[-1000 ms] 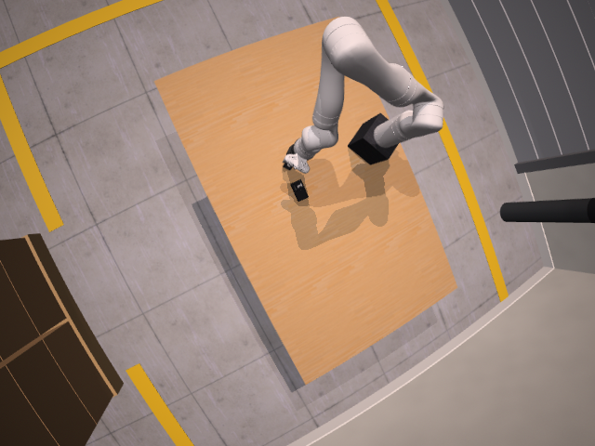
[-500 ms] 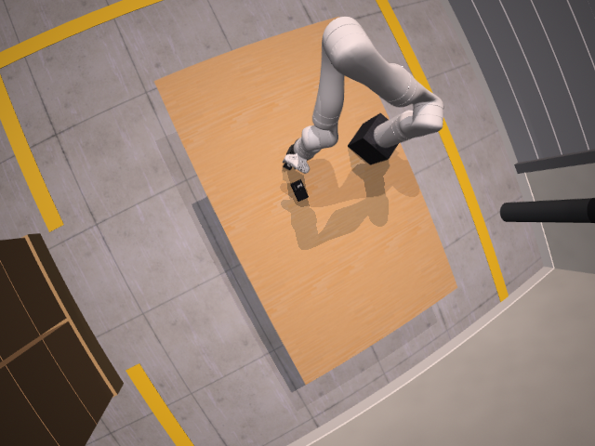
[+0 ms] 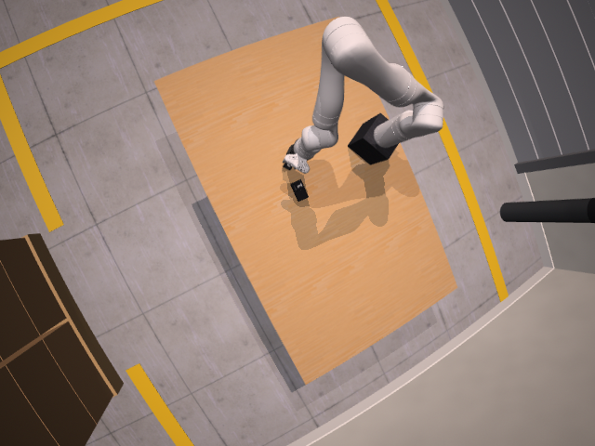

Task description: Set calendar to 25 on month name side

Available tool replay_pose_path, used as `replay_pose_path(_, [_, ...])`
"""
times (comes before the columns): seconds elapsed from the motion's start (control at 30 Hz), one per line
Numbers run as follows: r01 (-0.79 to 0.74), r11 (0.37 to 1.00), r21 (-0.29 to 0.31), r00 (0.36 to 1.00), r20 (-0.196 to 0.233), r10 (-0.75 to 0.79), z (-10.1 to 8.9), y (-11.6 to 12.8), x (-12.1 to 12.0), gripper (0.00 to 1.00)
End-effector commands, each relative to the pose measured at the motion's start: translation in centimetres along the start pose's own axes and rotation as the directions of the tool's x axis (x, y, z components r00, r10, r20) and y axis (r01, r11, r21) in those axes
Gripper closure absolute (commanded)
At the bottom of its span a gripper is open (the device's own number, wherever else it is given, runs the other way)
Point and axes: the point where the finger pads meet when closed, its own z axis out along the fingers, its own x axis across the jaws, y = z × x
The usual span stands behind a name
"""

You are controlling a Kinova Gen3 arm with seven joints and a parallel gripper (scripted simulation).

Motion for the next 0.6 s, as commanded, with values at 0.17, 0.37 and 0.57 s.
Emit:
replay_pose_path(0.17, [0.0,1.0,0.001,1.0,-0.001,0.0,-0.05,-0.03,0.04,0.1])
replay_pose_path(0.37, [0.0,1.0,0.001,1.0,-0.001,0.0,-0.05,-0.03,0.04,0.1])
replay_pose_path(0.57, [0.0,1.0,0.001,1.0,-0.001,0.0,-0.38,-0.03,0.04,0.1])
